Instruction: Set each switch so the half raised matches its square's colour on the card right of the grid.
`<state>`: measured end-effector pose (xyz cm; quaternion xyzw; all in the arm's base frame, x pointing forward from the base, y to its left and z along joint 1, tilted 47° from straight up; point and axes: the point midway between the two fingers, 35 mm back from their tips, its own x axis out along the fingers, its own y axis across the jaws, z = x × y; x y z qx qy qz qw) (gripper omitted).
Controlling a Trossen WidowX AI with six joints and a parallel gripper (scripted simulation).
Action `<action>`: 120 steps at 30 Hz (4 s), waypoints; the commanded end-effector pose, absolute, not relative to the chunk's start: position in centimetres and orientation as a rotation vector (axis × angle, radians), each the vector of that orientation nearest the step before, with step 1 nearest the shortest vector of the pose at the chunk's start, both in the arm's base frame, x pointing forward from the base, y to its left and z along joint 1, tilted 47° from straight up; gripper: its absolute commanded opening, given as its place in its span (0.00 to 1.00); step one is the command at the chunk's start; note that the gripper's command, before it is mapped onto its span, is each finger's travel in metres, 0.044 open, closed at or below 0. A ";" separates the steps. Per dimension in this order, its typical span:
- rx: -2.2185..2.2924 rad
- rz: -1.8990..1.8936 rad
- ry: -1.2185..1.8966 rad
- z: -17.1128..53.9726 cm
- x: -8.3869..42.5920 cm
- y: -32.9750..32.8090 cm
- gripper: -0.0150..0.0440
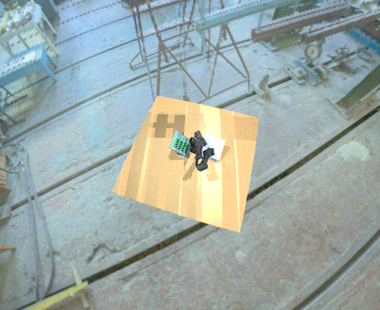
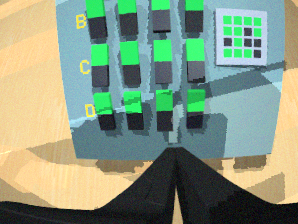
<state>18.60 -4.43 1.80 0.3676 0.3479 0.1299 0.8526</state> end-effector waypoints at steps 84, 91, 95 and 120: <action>0.781 0.272 0.702 -0.9 22.6 -1.0 0.25; 0.781 0.272 0.702 -1.0 22.7 -1.0 0.25; 0.781 0.272 0.702 -1.0 22.7 -0.9 0.25; 0.775 0.280 0.730 2.2 18.1 -4.3 0.25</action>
